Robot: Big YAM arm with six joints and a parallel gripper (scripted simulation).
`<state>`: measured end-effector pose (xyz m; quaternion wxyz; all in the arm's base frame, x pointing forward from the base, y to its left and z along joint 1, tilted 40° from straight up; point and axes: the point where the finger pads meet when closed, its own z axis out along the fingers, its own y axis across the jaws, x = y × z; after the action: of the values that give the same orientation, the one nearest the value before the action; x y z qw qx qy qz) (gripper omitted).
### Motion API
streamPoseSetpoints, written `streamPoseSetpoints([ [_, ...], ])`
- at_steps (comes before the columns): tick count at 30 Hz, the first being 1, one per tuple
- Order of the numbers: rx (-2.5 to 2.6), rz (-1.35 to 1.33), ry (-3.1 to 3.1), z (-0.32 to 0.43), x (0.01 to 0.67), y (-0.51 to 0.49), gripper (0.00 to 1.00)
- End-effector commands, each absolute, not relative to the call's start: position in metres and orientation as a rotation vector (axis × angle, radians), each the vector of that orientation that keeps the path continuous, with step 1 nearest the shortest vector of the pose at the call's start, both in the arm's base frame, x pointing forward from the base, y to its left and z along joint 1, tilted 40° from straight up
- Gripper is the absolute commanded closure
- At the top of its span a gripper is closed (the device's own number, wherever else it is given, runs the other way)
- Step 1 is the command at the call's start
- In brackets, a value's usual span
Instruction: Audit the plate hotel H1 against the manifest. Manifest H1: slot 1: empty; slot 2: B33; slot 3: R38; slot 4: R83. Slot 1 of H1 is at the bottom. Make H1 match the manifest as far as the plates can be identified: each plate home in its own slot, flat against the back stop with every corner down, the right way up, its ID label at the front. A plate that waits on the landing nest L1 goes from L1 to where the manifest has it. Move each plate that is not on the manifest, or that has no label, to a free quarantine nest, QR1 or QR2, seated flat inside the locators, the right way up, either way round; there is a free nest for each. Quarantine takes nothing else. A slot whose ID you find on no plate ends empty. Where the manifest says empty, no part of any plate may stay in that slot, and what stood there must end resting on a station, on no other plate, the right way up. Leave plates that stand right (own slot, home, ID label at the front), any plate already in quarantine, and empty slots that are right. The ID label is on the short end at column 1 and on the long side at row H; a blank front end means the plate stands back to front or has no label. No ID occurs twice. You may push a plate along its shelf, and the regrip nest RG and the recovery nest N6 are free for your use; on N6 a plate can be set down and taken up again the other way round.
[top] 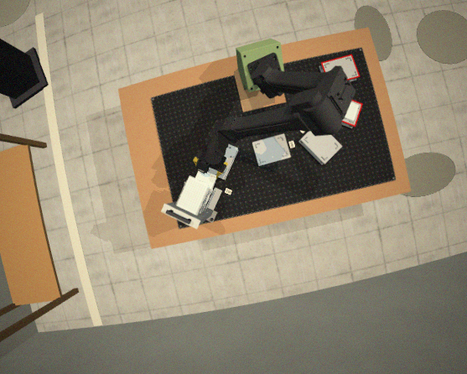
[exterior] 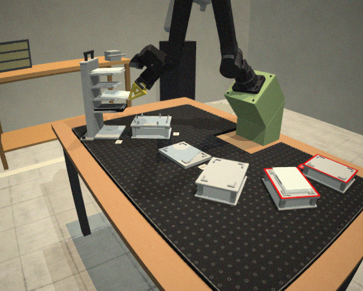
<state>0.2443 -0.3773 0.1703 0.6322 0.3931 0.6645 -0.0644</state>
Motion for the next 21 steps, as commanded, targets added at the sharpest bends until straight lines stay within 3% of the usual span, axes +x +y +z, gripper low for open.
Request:
streamPoseSetpoints([
  [1, 0.865, -0.156, 1.497, 0.1867, 0.2555, -0.3883, 0.14],
  [21, 0.865, -0.155, 1.498, 0.1871, 0.2636, -0.3951, 0.14],
])
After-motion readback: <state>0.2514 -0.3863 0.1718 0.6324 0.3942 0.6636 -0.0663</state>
